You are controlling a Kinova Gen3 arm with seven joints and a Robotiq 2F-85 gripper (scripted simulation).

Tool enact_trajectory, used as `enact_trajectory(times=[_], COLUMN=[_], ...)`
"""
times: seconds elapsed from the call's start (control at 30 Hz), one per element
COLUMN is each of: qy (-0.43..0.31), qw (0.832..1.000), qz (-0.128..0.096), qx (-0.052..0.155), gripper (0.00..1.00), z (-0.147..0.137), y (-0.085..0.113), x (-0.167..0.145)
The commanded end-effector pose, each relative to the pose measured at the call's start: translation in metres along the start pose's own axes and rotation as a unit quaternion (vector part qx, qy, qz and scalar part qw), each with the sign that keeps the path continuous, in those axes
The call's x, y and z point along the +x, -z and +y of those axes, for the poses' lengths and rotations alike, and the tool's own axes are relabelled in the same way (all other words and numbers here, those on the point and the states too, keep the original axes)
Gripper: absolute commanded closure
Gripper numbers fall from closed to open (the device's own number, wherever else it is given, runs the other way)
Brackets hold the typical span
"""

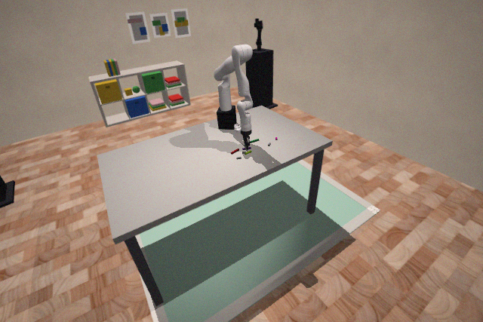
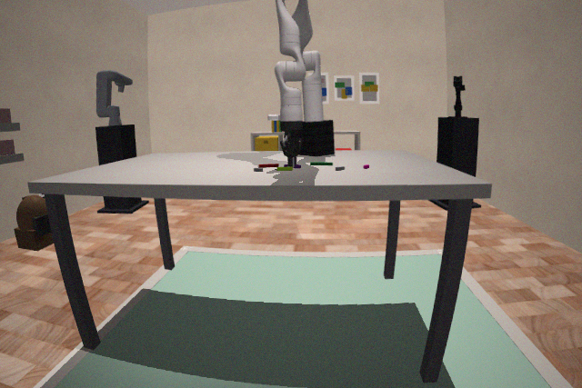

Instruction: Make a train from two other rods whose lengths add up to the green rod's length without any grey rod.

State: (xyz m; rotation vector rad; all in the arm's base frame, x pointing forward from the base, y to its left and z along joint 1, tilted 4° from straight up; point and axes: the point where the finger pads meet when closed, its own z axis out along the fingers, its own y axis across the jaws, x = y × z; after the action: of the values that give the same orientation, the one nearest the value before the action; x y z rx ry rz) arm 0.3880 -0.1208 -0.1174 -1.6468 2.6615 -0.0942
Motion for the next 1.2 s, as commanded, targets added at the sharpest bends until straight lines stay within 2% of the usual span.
enact_trajectory(times=[0.0,0.97,1.07,1.17], qy=[0.0,0.0,0.0,0.0], qw=[1.0,1.0,1.0,1.0], qz=[0.0,0.0,0.0,0.0], qx=[0.001,0.001,0.001,0.001], gripper=[0.95,0.95,0.95,0.95], z=[-0.001,-0.001,-0.001,-0.001], y=[0.001,0.001,0.006,0.02], x=[0.0,0.0,0.0,0.0])
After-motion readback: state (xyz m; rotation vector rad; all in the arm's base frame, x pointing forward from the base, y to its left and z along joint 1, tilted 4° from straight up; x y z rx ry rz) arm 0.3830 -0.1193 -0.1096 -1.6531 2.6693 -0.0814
